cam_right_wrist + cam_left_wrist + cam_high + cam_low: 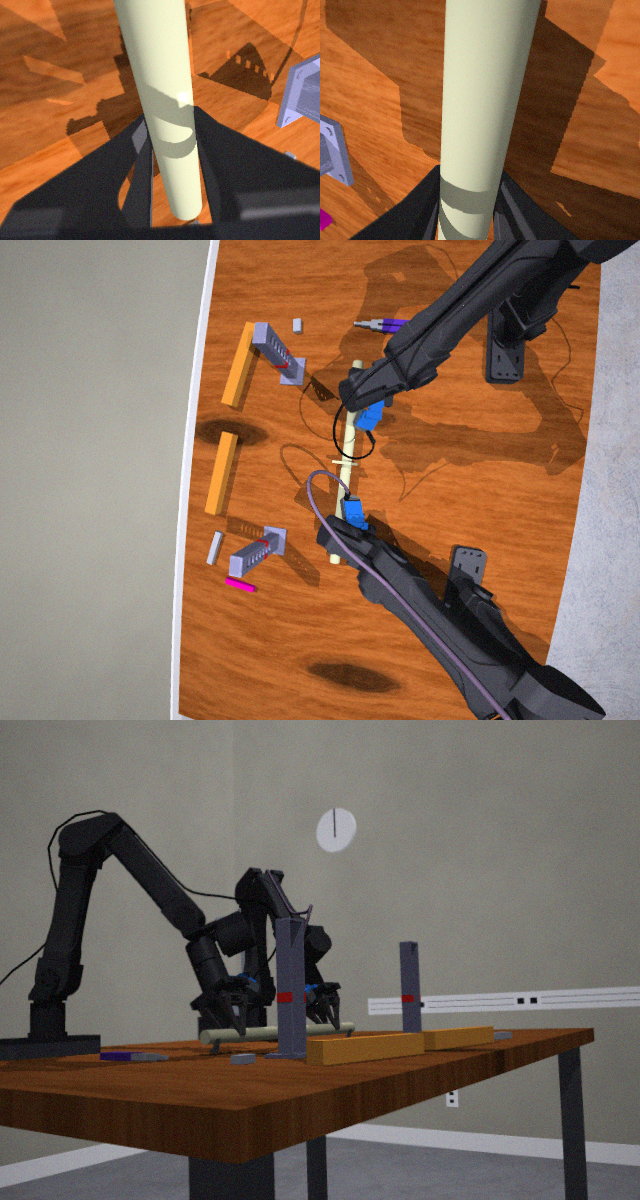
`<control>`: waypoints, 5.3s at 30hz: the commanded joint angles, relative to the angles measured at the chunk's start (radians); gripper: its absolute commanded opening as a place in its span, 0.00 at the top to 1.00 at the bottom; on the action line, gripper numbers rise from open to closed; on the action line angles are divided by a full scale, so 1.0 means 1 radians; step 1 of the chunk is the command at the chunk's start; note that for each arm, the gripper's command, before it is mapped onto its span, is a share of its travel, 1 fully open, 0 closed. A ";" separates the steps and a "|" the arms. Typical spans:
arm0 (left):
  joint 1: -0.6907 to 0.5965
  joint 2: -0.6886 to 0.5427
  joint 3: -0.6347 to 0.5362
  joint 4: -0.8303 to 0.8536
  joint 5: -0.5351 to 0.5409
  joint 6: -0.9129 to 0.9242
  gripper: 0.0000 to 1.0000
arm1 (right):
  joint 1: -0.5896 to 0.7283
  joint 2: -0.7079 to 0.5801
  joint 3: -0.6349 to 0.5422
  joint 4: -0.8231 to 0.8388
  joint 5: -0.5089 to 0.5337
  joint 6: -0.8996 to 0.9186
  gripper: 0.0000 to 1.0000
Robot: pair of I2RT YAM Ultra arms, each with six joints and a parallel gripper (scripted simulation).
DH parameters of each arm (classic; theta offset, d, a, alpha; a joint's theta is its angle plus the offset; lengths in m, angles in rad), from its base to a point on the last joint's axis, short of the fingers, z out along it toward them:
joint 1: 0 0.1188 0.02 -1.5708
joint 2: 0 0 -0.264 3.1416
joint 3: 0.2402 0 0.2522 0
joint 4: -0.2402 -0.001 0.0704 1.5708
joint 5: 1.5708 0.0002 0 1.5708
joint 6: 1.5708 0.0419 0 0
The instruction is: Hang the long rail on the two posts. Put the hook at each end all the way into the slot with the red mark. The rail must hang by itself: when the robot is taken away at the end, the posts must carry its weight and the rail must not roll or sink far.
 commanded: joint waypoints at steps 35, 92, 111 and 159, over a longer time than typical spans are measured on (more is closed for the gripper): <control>-0.056 -0.133 0.002 -0.067 -0.033 -0.048 0.00 | 0.060 -0.122 -0.004 -0.055 0.035 0.052 0.00; 0.129 0.386 0.688 -0.948 0.285 0.113 0.52 | -0.154 0.351 0.718 -0.988 -0.386 -0.113 0.52; 0.120 0.436 0.678 -0.905 0.290 0.104 0.52 | -0.142 0.399 0.705 -0.941 -0.393 -0.094 0.52; 0.117 0.443 0.601 -0.813 0.284 0.095 0.56 | -0.152 0.392 0.622 -0.861 -0.393 -0.104 0.82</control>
